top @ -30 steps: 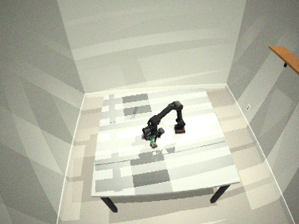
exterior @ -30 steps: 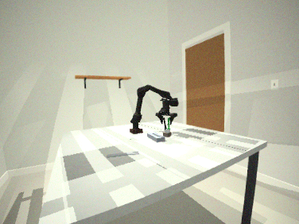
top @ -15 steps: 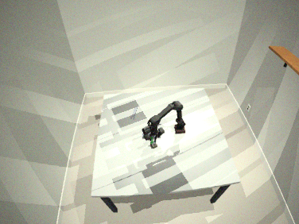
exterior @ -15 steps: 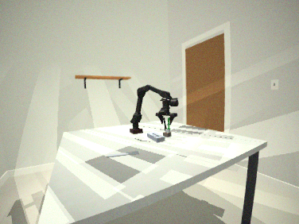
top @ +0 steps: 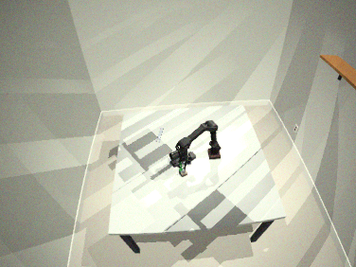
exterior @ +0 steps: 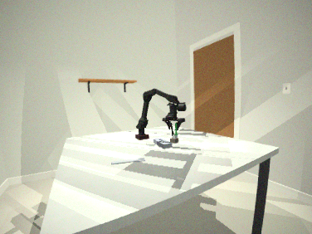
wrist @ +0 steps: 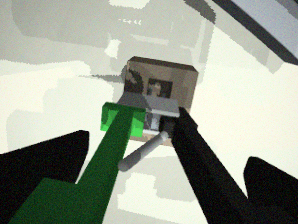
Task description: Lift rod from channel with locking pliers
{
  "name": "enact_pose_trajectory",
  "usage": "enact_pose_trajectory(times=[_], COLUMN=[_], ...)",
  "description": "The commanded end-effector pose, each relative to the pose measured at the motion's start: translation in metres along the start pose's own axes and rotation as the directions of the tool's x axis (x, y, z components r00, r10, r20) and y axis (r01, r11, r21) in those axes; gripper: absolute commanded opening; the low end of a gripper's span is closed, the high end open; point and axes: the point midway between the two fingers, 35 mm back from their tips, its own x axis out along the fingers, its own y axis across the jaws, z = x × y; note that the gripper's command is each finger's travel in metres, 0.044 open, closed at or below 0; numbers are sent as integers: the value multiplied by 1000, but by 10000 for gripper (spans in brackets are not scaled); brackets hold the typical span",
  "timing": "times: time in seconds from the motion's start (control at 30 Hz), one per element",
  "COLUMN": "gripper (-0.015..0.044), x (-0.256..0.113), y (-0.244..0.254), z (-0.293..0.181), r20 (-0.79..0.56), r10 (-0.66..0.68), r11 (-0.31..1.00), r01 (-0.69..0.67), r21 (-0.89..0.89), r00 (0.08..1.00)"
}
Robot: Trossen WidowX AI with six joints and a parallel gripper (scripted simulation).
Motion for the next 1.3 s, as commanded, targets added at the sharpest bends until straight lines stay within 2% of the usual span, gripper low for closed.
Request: enact_pose_trajectory(times=[0.0, 0.53, 0.57, 1.27], gripper=[356, 336, 318, 318], x=[0, 0, 0, -15], y=[0, 0, 0, 2], z=[-1, -1, -1, 0], r20=[-4, -4, -4, -3], r10=[0, 0, 0, -7], r11=[1000, 1000, 1000, 1000], r01=[0, 0, 0, 7], r21=[6, 6, 6, 4], r00=[1000, 1000, 1000, 1000])
